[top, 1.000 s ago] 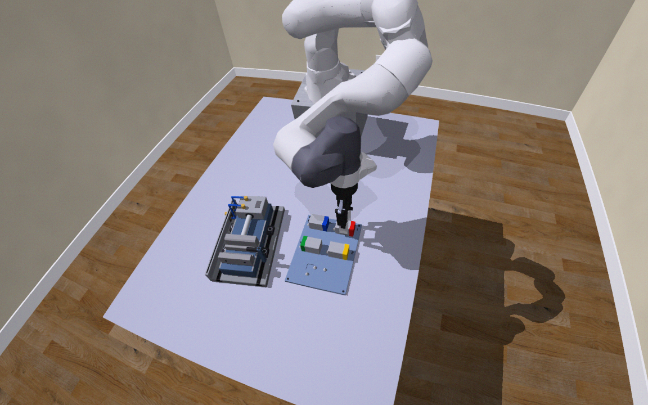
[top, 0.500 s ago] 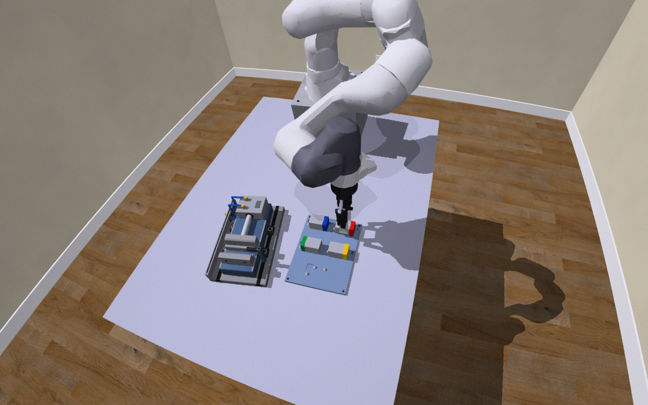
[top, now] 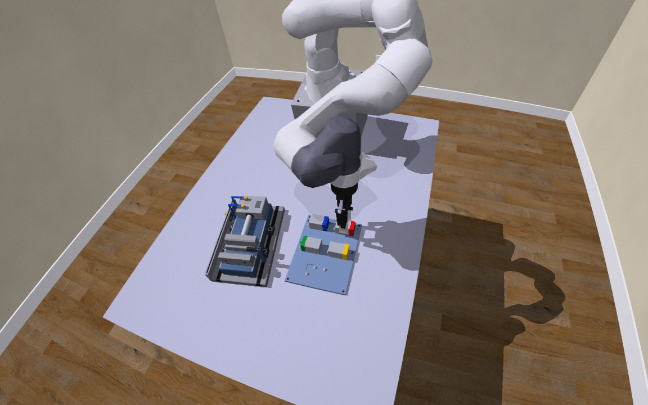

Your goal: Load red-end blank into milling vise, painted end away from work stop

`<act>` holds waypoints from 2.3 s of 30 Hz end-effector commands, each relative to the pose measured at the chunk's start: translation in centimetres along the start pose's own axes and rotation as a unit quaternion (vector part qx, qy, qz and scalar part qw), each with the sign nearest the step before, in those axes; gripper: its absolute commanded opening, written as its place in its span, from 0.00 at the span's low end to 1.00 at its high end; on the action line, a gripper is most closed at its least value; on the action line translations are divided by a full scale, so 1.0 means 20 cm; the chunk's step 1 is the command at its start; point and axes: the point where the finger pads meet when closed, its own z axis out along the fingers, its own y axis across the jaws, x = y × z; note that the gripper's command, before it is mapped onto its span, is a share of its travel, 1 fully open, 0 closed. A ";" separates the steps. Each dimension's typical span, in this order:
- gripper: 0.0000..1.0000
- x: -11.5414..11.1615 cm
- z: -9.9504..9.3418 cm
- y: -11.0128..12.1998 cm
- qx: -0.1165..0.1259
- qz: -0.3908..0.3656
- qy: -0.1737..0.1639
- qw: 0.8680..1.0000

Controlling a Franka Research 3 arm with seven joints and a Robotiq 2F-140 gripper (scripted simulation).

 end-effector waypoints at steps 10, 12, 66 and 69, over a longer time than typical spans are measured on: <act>0.00 0.00 0.00 0.00 0.000 0.000 0.000 1.000; 0.00 0.00 -0.03 0.00 0.000 0.000 0.000 1.000; 0.00 0.00 -0.60 0.00 -0.001 -0.002 0.000 1.000; 0.00 0.00 -0.64 0.00 0.000 -0.002 0.000 1.000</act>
